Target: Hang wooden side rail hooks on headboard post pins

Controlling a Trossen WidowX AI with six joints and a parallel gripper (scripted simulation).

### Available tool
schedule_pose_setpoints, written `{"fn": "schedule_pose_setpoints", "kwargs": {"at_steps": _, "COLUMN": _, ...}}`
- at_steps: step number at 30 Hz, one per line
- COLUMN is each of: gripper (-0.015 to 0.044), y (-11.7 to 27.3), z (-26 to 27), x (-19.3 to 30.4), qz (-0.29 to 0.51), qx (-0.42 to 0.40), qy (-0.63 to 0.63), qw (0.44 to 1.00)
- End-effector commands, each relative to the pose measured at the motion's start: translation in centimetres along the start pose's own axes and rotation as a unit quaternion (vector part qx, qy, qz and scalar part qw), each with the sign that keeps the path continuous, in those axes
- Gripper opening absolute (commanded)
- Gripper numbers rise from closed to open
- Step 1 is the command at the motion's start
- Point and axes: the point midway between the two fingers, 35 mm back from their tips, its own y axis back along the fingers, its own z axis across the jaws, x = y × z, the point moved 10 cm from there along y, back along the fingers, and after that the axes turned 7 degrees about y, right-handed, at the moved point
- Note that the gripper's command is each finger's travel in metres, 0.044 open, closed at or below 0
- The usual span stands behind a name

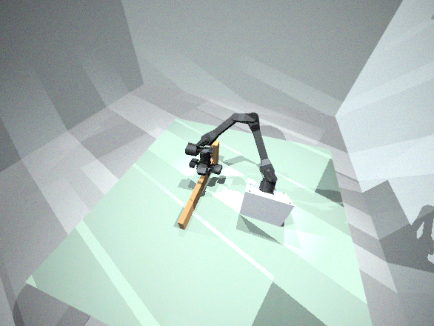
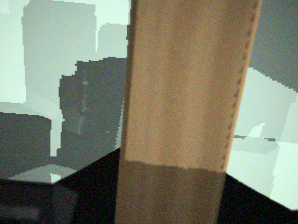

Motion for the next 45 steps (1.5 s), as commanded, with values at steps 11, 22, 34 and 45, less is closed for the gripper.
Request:
{"fn": "schedule_pose_setpoints", "kwargs": {"at_steps": 11, "gripper": 0.0, "y": 0.43, "z": -0.04, "x": 0.18, "qz": 0.001, "qx": 0.007, "qy": 0.002, "qw": 1.0}}
{"fn": "schedule_pose_setpoints", "kwargs": {"at_steps": 22, "gripper": 0.0, "y": 0.4, "z": -0.03, "x": 0.3, "qz": 0.001, "qx": 0.007, "qy": 0.002, "qw": 1.0}}
{"fn": "schedule_pose_setpoints", "kwargs": {"at_steps": 34, "gripper": 0.0, "y": 0.4, "z": 0.0, "x": 0.43, "qz": 0.001, "qx": 0.007, "qy": 0.002, "qw": 1.0}}
{"fn": "schedule_pose_setpoints", "kwargs": {"at_steps": 45, "gripper": 0.0, "y": 0.43, "z": -0.03, "x": 0.55, "qz": 0.001, "qx": 0.007, "qy": 0.002, "qw": 1.0}}
